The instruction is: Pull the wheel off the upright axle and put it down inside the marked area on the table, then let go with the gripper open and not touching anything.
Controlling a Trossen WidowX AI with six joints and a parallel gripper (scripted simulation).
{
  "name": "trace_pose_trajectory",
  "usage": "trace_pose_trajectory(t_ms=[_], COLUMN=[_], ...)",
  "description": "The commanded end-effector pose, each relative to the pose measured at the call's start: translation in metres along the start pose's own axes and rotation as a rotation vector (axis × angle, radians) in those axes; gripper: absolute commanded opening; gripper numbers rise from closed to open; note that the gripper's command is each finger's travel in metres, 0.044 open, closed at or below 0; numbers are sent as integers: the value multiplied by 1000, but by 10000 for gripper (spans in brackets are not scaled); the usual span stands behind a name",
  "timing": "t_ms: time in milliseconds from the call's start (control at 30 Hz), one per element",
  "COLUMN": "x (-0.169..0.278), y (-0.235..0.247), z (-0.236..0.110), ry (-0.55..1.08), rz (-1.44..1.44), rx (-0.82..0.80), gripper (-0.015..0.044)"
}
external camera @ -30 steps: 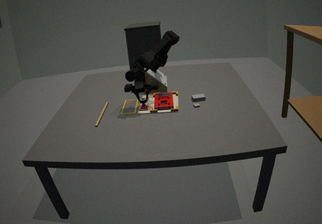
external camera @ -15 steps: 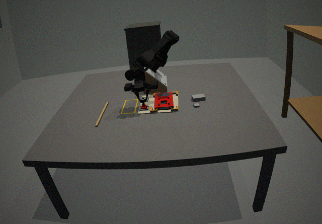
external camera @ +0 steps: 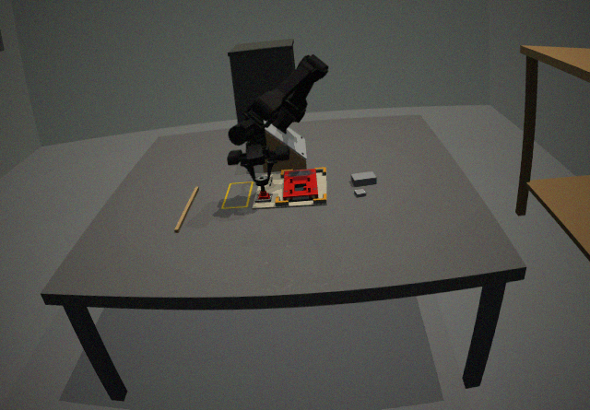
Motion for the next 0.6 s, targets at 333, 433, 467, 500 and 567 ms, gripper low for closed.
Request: trace_pose_trajectory(t_ms=[333, 433, 467, 500, 567], x=[-1, -1, -1, -1, 0], y=[0, 0, 0, 0, 0], z=[-6, -7, -7, -7, -8], ry=[-4, -4, -4, -4, -4], rz=[-4, -4, -4, -4, -4], rx=[4, 4, 4, 4, 4], gripper=[0, 0, 0, 0, 0])
Point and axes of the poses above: the point midway between the two fingers, 35 mm back from their tips, its own z axis out along the fingers, its own y axis across the jaws, x = y × z, the point moved 7 cm from there along -z, back along the fingers, and after that the axes turned 2 degrees about z, right-handed, at the moved point
